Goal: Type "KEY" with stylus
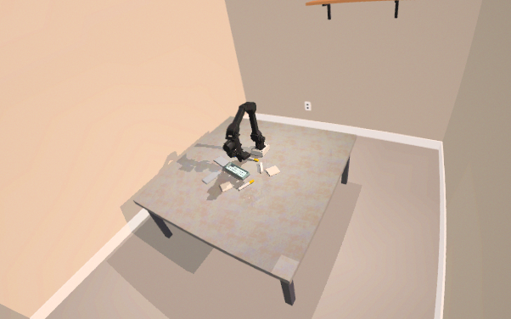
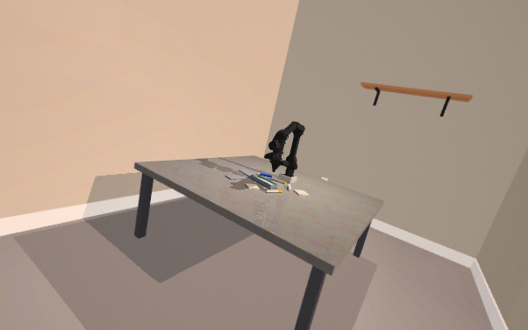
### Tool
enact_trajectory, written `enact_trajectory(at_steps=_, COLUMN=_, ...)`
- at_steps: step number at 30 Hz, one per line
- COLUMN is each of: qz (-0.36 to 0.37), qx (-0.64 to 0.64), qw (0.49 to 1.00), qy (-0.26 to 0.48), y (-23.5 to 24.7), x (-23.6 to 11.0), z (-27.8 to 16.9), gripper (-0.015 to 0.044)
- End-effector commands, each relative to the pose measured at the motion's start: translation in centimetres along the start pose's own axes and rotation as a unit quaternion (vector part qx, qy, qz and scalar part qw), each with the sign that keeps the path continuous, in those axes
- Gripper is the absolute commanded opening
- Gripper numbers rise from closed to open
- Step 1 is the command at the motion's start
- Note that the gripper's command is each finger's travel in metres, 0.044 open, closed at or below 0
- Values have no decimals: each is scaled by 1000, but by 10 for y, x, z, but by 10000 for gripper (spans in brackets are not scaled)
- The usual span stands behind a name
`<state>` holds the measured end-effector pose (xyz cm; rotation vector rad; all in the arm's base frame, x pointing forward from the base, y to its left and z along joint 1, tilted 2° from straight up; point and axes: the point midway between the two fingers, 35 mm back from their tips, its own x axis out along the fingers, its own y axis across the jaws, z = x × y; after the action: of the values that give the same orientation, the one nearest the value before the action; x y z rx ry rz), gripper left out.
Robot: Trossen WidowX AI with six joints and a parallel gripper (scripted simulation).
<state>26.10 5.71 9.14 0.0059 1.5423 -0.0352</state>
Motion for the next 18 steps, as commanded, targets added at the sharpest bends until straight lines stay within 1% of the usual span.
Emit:
enact_trajectory(at_steps=1, qz=0, qx=0, qw=1000, qy=0, y=0, x=0, z=0, gripper=0)
enact_trajectory(at_steps=6, qz=0, qx=0, qw=1000, qy=0, y=0, x=0, z=0, gripper=0)
enact_trajectory(at_steps=9, qz=0, qx=3, qw=1000, qy=-2, y=-2, x=0, z=-1, gripper=79)
enact_trajectory(at_steps=12, qz=-1, qx=49, qw=998, qy=-33, y=-33, x=-4, z=-10, gripper=150)
enact_trajectory(at_steps=18, qz=-19, qx=167, qw=979, qy=-112, y=-100, x=-3, z=-47, gripper=150)
